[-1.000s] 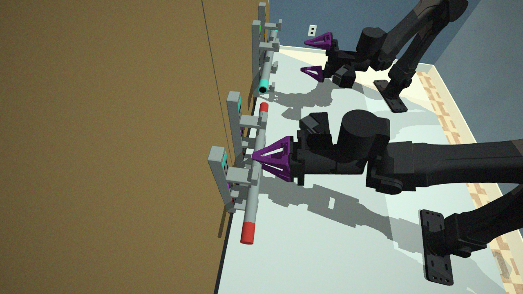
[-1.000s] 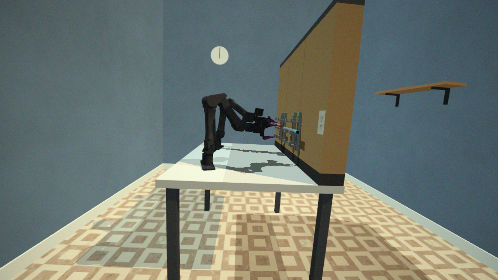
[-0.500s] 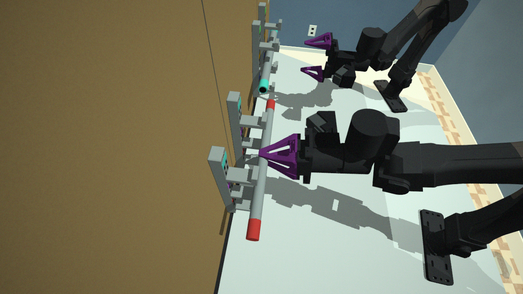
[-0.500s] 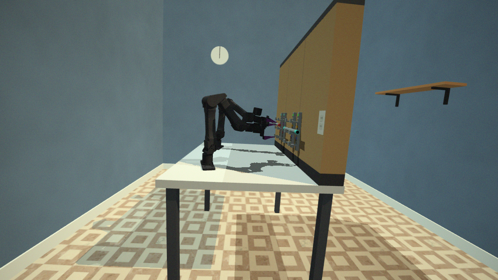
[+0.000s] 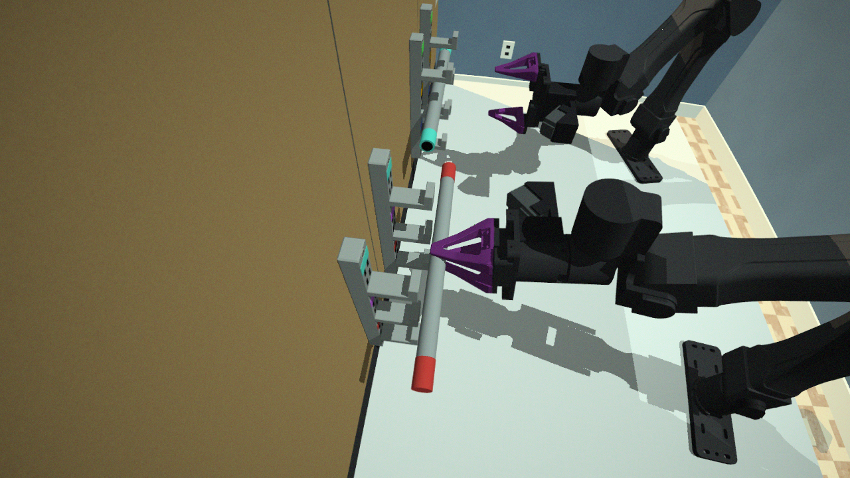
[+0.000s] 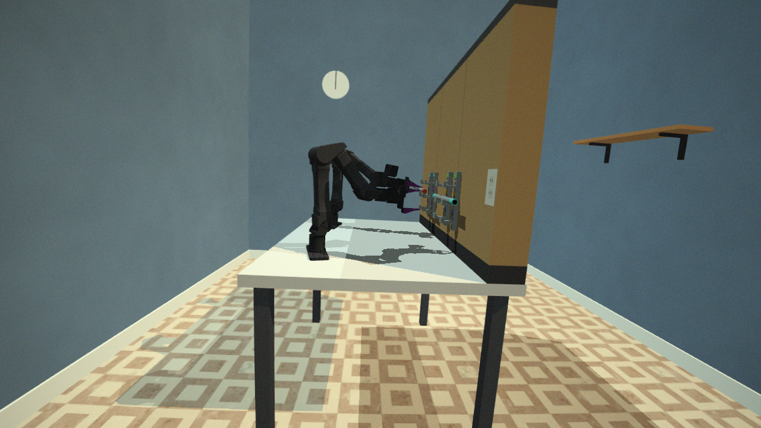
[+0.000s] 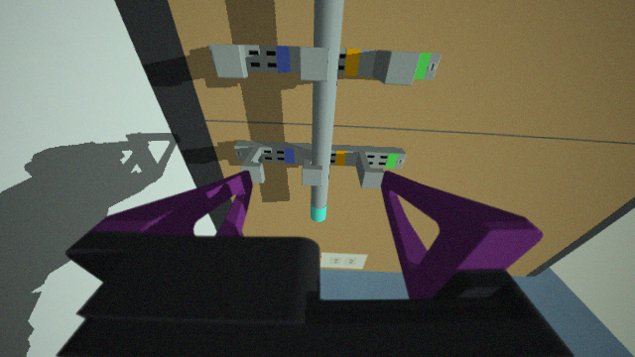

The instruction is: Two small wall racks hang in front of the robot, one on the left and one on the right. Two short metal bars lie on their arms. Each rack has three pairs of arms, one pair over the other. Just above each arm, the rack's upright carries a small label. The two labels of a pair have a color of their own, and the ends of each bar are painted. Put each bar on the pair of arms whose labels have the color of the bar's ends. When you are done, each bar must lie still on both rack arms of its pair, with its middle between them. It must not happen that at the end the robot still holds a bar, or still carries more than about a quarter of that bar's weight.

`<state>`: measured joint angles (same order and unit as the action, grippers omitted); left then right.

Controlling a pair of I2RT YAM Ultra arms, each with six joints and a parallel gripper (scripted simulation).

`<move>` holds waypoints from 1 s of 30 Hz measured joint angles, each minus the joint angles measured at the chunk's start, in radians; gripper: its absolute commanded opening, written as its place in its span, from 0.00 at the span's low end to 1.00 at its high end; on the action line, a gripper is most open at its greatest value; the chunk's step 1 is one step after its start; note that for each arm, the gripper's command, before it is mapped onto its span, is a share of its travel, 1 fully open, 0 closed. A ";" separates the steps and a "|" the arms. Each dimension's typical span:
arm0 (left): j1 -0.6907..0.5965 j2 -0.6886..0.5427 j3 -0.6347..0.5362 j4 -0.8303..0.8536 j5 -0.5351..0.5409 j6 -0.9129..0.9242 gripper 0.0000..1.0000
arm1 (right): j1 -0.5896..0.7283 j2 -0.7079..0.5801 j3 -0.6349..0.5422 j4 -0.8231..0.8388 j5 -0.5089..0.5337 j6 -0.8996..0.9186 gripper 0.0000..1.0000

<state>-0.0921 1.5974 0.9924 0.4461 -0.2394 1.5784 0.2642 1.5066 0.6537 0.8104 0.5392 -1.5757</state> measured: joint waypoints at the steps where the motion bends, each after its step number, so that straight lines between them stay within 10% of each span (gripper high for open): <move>1: -0.001 -0.003 -0.003 0.000 0.000 0.000 0.00 | 0.000 0.000 0.000 0.000 0.000 0.000 1.00; 30: -0.002 -0.027 -0.055 0.030 -0.002 0.000 0.00 | 0.000 0.000 0.000 0.000 0.000 0.000 1.00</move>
<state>-0.0940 1.5700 0.9379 0.4759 -0.2409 1.5784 0.2642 1.5066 0.6537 0.8104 0.5392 -1.5757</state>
